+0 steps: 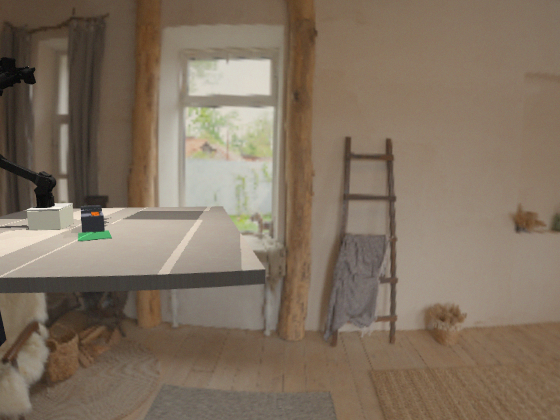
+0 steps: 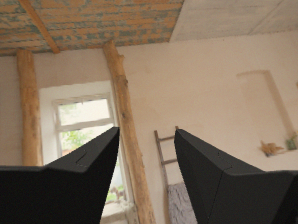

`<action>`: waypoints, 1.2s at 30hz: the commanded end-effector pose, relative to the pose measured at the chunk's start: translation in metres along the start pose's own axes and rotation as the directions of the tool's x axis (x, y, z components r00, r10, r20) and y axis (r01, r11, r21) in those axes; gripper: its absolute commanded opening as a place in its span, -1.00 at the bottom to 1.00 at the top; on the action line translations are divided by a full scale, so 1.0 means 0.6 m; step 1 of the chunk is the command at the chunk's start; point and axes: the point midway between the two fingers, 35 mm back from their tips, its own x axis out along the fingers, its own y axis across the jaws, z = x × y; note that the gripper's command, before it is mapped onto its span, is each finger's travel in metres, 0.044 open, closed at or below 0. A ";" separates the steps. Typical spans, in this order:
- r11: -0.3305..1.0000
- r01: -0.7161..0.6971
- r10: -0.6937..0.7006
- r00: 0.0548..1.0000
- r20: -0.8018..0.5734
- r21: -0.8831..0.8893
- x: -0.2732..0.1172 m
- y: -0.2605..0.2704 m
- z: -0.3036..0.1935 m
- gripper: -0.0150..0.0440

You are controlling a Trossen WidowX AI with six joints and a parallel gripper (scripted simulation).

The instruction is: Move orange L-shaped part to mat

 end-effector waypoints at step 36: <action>0.572 0.589 -0.362 -0.444 -0.820 -0.571 -0.272 -0.710 -0.620 0.12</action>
